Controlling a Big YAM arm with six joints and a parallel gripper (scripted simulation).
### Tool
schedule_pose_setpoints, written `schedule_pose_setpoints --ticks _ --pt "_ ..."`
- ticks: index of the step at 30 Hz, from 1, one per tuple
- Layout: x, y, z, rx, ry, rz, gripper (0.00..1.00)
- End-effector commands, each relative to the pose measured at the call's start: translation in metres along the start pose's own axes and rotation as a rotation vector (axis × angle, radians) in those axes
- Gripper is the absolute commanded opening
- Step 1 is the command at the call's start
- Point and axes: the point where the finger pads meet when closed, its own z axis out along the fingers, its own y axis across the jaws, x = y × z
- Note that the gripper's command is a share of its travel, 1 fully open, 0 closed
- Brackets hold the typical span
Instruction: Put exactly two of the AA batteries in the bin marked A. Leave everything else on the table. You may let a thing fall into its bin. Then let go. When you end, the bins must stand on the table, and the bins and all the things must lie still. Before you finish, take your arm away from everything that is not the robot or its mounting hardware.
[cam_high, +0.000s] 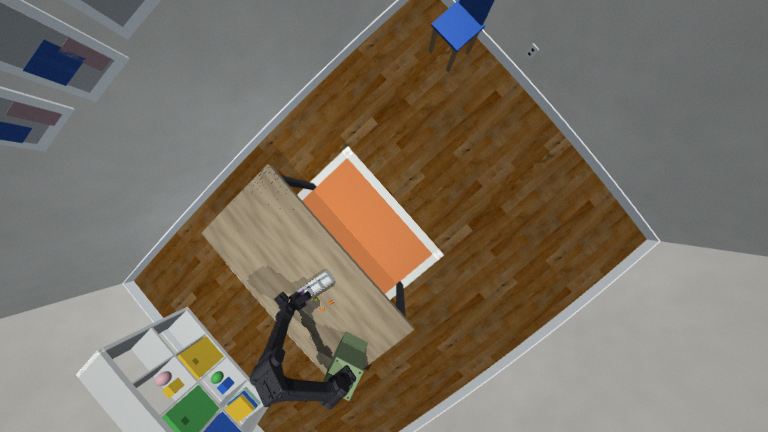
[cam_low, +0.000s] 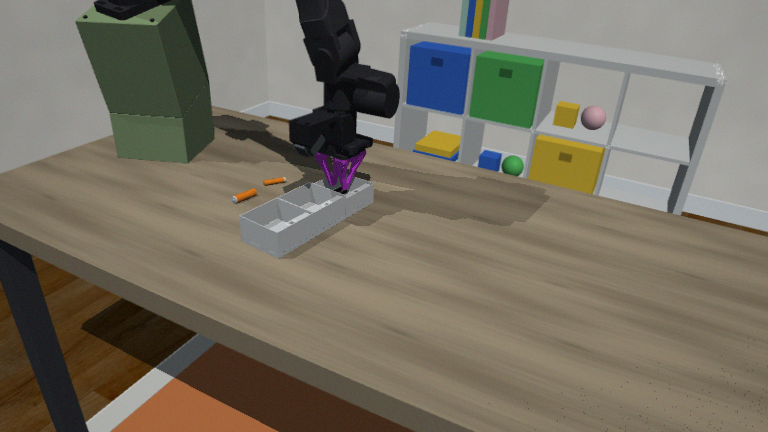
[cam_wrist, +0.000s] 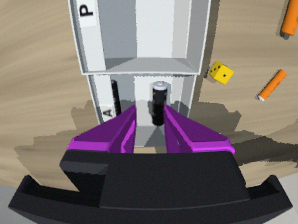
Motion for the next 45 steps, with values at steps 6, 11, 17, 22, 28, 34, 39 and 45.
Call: schedule_pose_setpoints --ticks 6,11,17,22,28,34,39,45 --pt "0.004 0.007 -0.021 -0.019 0.002 0.0 0.28" --pt "0.006 0.0 -0.017 -0.001 -0.001 -0.007 0.28" --pt "0.003 0.01 -0.033 -0.024 0.002 0.004 0.28" --pt "0.006 -0.004 -0.028 0.007 -0.003 -0.009 0.28" --pt "0.004 0.007 -0.051 -0.02 0.001 0.0 0.28" --pt "0.002 -0.006 -0.035 0.012 -0.005 -0.005 0.28" --pt "0.004 -0.002 -0.035 0.002 -0.003 -0.003 0.28" --pt "0.005 0.005 -0.063 -0.02 0.001 -0.002 1.0"
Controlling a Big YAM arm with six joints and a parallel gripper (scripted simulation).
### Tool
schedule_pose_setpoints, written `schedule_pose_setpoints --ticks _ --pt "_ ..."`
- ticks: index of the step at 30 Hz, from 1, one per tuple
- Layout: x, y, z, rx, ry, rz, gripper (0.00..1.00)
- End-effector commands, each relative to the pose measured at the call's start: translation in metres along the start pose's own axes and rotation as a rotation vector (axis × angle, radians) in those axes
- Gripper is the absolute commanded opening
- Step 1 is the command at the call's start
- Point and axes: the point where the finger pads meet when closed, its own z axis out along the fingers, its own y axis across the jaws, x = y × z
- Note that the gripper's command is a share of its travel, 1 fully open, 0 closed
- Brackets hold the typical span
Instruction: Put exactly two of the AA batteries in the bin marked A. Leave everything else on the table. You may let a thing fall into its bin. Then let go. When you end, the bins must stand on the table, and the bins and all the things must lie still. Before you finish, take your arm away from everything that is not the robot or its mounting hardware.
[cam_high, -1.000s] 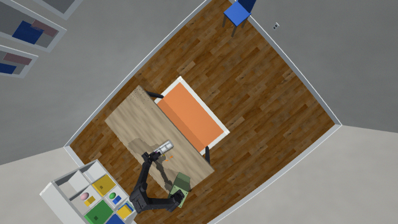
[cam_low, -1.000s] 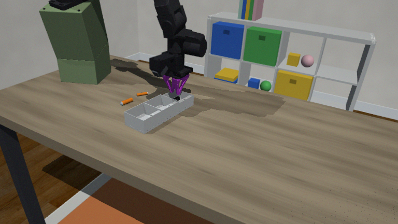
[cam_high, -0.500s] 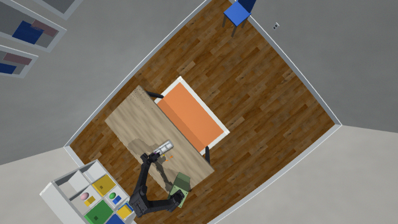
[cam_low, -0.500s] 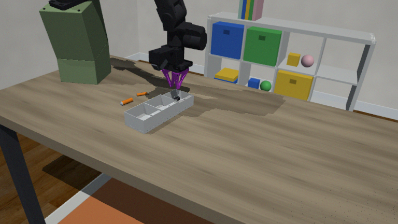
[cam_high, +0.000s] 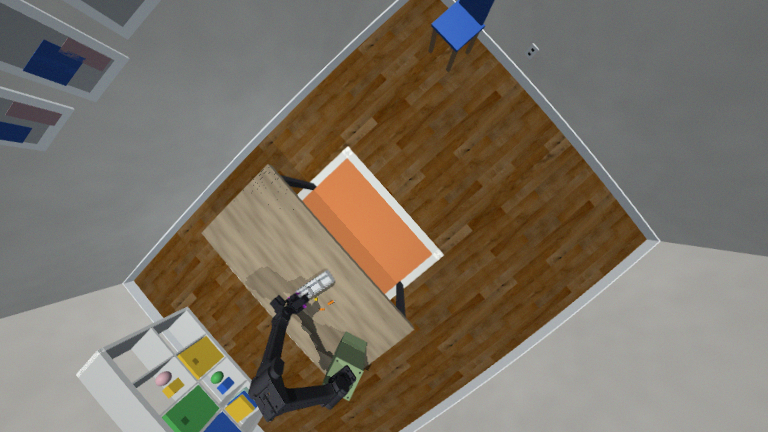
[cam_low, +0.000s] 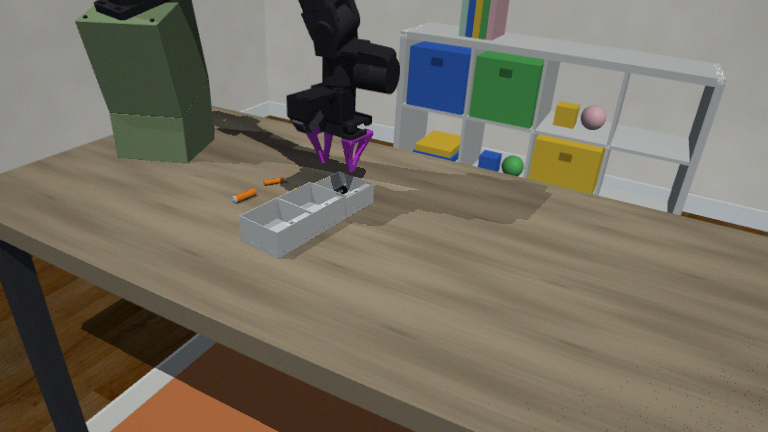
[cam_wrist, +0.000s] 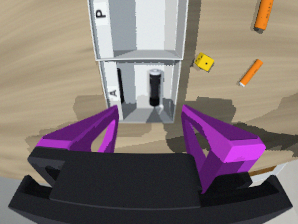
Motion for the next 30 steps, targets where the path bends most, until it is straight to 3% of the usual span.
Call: schedule_pose_setpoints --ticks 1,12,14,15,17,22,30 --pt "0.006 0.008 -0.027 -0.027 0.0 -0.001 1.0" --pt "0.006 0.007 -0.071 -0.028 0.001 -0.001 1.0" --pt "0.006 0.007 -0.071 -0.028 0.001 -0.001 1.0" --pt "-0.001 -0.005 -0.056 0.015 -0.009 0.006 1.0" --pt "0.006 0.006 -0.083 -0.028 0.001 -0.001 1.0" --pt "0.007 0.017 -0.107 -0.047 0.005 0.004 1.0" --pt "0.006 0.013 -0.134 -0.041 0.004 0.003 1.0"
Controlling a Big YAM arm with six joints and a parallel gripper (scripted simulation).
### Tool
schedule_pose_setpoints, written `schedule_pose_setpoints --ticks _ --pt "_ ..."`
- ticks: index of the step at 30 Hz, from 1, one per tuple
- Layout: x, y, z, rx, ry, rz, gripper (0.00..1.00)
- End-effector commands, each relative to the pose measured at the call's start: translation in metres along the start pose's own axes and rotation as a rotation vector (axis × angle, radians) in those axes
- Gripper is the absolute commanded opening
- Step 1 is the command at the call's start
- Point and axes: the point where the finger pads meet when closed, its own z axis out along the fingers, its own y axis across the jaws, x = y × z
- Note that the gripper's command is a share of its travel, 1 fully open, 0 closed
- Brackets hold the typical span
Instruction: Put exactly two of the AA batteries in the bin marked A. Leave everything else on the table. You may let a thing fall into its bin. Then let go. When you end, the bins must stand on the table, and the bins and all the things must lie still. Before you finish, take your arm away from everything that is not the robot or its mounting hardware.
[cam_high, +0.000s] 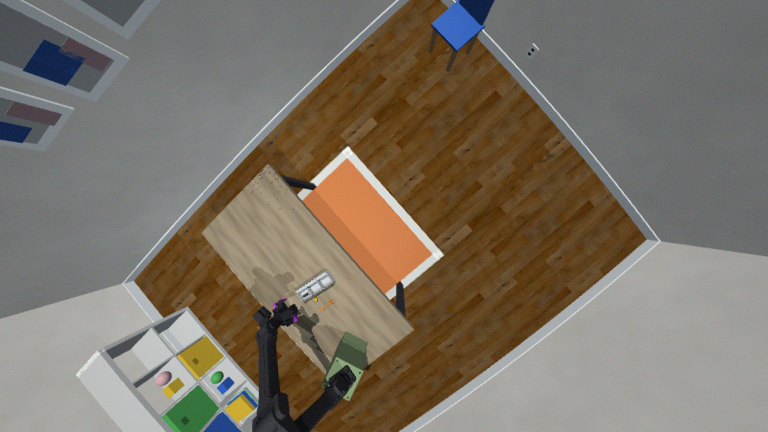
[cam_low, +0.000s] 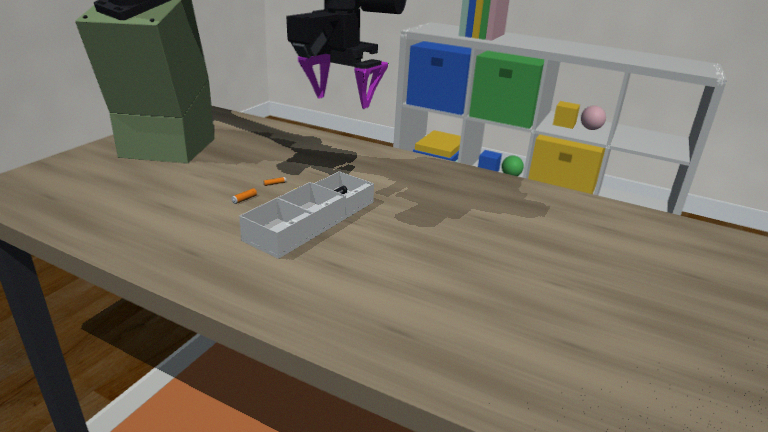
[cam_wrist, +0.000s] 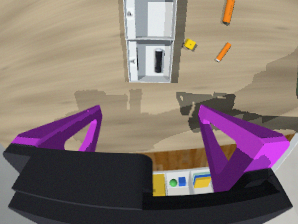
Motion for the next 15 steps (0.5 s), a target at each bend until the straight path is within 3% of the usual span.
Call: schedule_pose_setpoints --ticks 1,2,5,9,15 --pt "0.005 0.007 -0.013 -0.016 -0.002 0.005 1.0" --pt "-0.002 -0.001 0.001 0.023 -0.013 0.014 1.0" --pt "0.005 0.009 -0.03 -0.02 0.0 0.007 1.0" --pt "0.006 0.018 -0.043 -0.035 0.004 0.011 1.0" --pt "-0.003 -0.006 -0.016 0.025 -0.012 0.011 1.0"
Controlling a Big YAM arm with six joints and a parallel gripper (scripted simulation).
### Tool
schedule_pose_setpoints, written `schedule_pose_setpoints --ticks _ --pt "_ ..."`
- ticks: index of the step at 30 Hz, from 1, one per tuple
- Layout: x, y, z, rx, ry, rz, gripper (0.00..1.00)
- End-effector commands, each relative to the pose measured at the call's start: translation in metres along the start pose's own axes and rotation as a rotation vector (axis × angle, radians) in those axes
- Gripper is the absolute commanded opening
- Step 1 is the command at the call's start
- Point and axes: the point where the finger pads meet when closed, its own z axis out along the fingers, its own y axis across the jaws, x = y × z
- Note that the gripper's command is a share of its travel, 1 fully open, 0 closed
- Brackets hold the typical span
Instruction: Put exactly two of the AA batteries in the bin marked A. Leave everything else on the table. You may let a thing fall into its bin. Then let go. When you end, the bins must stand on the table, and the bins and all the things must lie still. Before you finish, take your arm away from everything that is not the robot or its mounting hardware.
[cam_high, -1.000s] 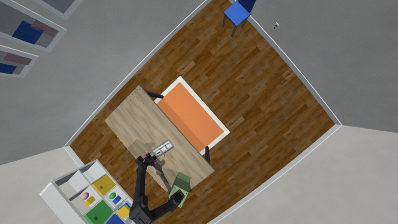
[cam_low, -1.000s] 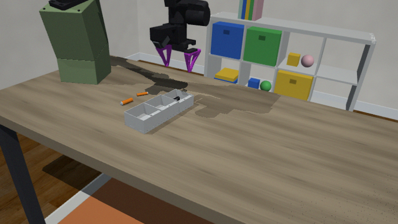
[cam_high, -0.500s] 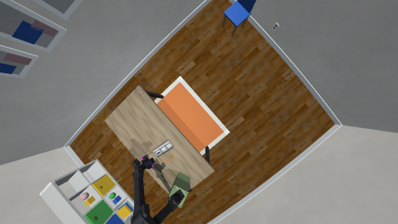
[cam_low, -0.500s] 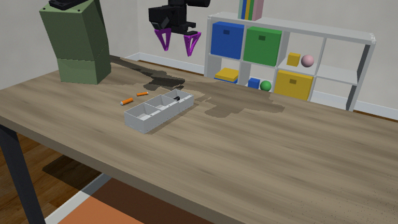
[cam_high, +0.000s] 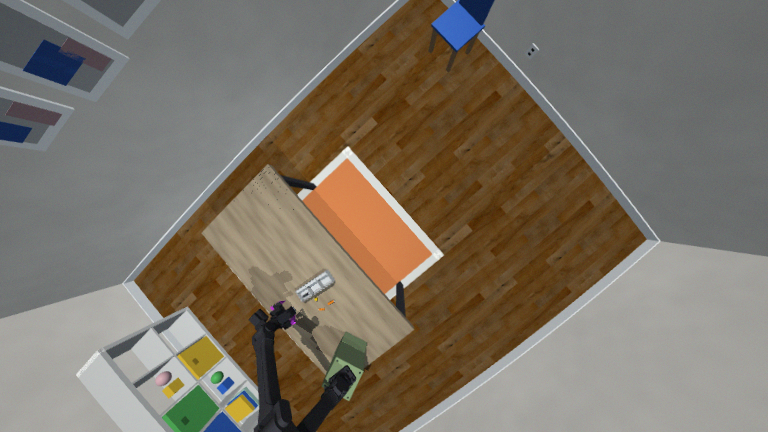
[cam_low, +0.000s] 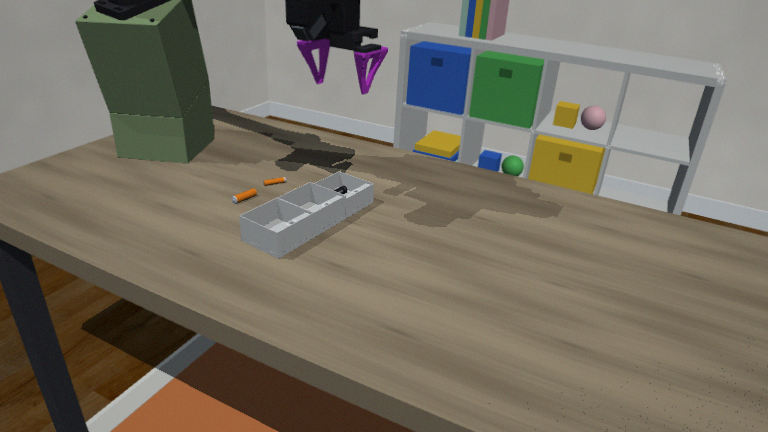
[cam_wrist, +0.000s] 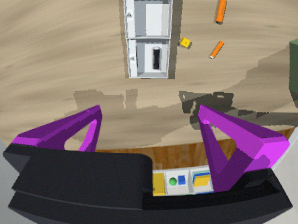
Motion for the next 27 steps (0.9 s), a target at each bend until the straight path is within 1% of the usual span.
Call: schedule_pose_setpoints --ticks 1,3,4,5,6,23,24,27 --pt "-0.002 -0.003 0.009 0.013 -0.009 0.01 1.0" --pt "-0.002 -0.003 0.009 0.013 -0.009 0.01 1.0" --pt "-0.002 0.002 0.007 0.004 -0.007 0.012 1.0" --pt "-0.002 0.003 0.007 0.003 -0.006 0.013 1.0" --pt "0.002 0.01 -0.004 -0.019 0.001 0.005 1.0" --pt "0.001 0.01 -0.004 -0.019 0.001 0.005 1.0" --pt "-0.004 0.008 0.005 -0.006 -0.005 0.016 1.0" --pt "-0.004 0.008 0.005 -0.003 -0.005 0.014 1.0"
